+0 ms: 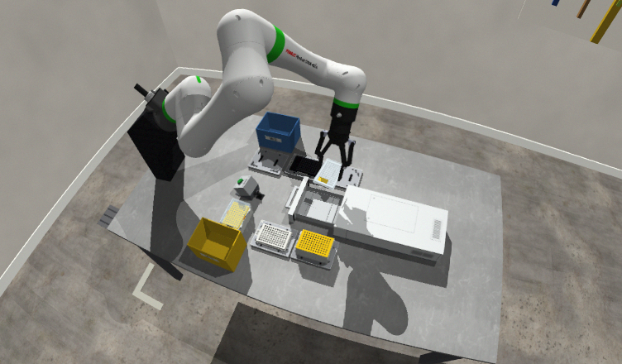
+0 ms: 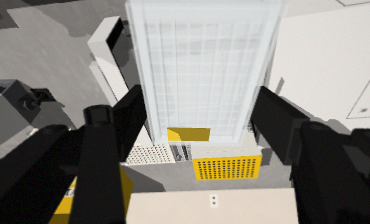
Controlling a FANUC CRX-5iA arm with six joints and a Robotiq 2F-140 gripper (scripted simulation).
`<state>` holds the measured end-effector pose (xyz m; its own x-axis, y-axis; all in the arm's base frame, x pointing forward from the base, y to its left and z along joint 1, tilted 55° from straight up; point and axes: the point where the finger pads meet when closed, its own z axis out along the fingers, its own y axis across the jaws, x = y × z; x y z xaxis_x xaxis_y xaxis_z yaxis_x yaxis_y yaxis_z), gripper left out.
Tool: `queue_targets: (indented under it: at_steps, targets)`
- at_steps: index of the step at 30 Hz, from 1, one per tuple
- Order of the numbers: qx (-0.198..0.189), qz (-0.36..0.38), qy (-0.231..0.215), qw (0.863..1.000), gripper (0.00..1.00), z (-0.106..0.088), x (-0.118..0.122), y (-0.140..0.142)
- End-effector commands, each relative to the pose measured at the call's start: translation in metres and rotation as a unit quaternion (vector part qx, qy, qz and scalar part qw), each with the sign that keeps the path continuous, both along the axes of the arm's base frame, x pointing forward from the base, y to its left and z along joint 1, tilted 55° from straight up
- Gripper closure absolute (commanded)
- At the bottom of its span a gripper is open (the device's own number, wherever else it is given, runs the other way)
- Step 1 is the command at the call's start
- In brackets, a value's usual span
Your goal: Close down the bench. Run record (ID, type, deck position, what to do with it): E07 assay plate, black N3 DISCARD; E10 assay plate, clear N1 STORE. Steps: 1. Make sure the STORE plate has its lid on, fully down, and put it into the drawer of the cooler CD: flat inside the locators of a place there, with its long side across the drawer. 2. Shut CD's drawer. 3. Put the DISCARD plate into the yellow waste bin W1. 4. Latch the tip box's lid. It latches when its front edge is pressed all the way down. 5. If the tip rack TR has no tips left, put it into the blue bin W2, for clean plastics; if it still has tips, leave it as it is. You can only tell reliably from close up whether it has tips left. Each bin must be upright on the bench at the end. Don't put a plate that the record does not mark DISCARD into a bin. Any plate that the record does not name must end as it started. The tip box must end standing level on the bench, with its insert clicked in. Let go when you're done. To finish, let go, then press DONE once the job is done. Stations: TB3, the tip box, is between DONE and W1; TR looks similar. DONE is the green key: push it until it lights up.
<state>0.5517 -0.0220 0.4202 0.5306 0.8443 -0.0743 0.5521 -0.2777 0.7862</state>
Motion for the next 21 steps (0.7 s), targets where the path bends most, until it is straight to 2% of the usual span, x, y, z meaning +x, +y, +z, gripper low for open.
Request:
queue_targets:
  at_steps: [1, 4, 21]
  targets:
    - [-0.026, 0.021, -0.003, 0.999, 0.90, 0.000, -0.001, -0.006]
    - [-0.059, 0.045, -0.001, 0.997, 0.90, -0.002, -0.003, -0.014]
    - [-0.059, 0.045, -0.001, 0.997, 0.90, -0.013, -0.013, -0.051]
